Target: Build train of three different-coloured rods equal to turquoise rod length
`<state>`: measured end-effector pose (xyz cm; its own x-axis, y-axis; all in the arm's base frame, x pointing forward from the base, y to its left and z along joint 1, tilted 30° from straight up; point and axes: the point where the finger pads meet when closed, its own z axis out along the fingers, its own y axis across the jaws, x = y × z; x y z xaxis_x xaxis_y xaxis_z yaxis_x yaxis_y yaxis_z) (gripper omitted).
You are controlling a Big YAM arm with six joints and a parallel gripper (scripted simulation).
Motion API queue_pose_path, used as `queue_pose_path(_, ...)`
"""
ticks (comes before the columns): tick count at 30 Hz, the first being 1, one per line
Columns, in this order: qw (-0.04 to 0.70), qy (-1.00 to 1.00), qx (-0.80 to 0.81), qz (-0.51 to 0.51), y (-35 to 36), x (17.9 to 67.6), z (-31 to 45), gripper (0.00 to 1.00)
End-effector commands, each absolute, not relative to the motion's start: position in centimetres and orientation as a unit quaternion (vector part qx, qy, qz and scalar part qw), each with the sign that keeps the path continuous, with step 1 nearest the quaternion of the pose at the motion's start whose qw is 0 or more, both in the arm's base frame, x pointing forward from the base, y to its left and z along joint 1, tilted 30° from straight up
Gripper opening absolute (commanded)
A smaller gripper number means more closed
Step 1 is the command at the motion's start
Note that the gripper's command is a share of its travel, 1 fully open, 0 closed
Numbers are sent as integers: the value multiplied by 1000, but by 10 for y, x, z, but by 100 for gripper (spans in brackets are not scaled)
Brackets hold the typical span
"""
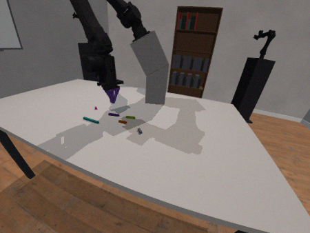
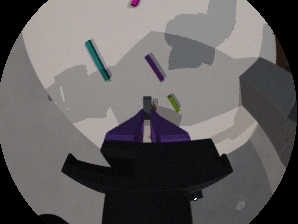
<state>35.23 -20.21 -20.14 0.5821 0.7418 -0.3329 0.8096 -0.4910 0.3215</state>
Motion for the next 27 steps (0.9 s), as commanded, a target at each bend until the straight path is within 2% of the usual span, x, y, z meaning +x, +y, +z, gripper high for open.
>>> queue_pose_path(1, 245, 393, 884, -62, -257, 330, -165, 4)
queue_pose_path(5, 258, 337, 904, -49, -302, 303, -139, 4)
queue_pose_path(12, 255, 306, 916, -50, -322, 277, -134, 4)
queue_pose_path(16, 263, 317, 910, -43, -321, 294, -131, 4)
queue_pose_path(27, 258, 312, 913, -47, -321, 286, -135, 4)
